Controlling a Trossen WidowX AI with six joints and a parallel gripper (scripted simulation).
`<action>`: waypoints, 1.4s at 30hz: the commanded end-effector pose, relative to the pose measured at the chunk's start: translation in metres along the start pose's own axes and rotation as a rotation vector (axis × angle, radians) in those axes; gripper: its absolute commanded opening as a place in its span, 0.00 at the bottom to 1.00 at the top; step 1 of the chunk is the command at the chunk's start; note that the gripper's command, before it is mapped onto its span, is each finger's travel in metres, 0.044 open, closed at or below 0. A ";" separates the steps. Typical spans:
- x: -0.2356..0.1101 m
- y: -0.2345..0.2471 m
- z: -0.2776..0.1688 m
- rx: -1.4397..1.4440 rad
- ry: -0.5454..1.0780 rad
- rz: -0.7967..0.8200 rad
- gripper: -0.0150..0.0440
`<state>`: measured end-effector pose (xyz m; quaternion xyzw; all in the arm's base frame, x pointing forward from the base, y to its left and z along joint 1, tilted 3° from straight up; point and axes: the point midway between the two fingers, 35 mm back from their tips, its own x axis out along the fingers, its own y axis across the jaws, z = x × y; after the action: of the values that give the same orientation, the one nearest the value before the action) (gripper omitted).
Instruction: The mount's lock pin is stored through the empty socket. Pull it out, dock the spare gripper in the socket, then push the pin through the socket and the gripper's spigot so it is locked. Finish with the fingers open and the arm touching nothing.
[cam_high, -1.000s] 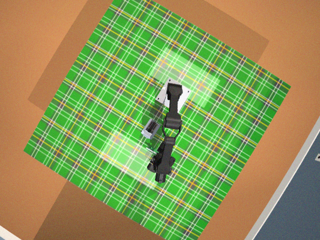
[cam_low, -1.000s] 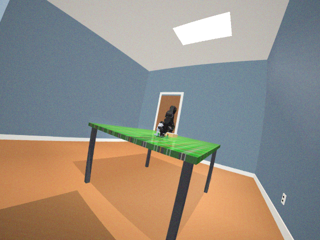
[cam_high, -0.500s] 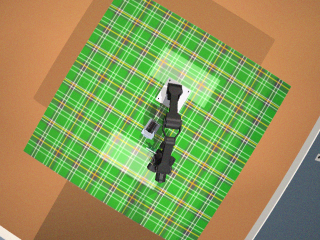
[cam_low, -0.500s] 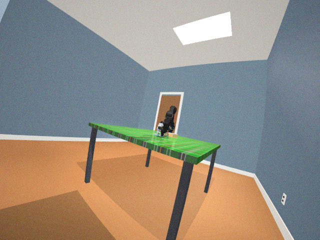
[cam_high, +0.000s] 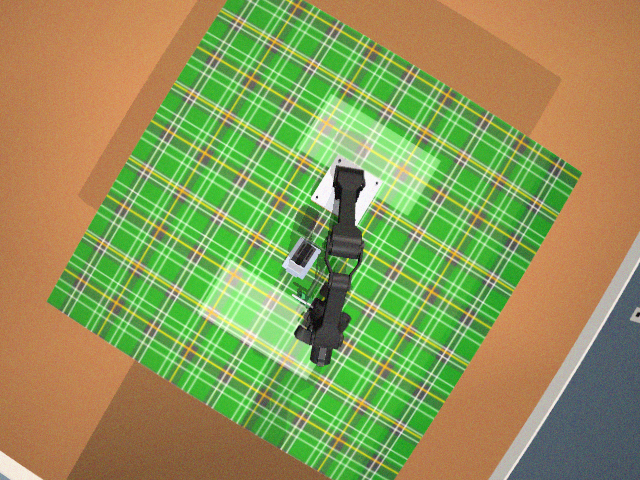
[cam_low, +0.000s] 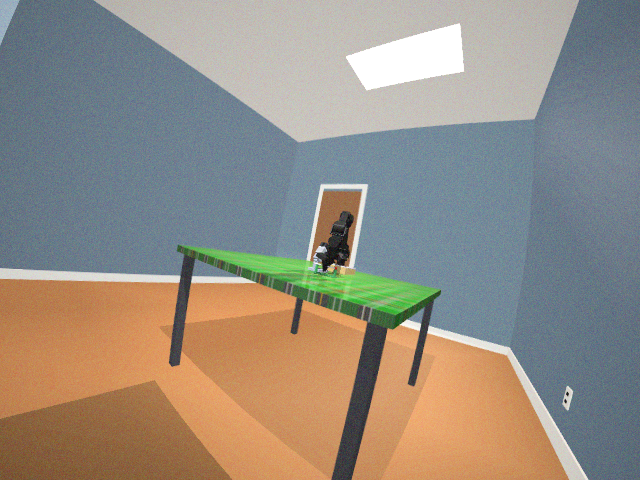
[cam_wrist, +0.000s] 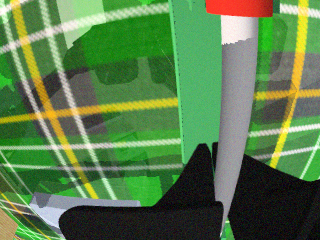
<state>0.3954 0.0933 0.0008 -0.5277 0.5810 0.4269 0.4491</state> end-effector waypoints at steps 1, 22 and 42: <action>-0.017 -0.004 -0.003 0.003 -0.003 -0.014 0.25; -0.055 0.000 -0.014 0.005 -0.003 -0.007 0.25; -0.065 0.025 -0.015 0.022 -0.009 0.000 0.25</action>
<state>0.3833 0.0940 0.0644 -0.5236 0.5824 0.4222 0.4565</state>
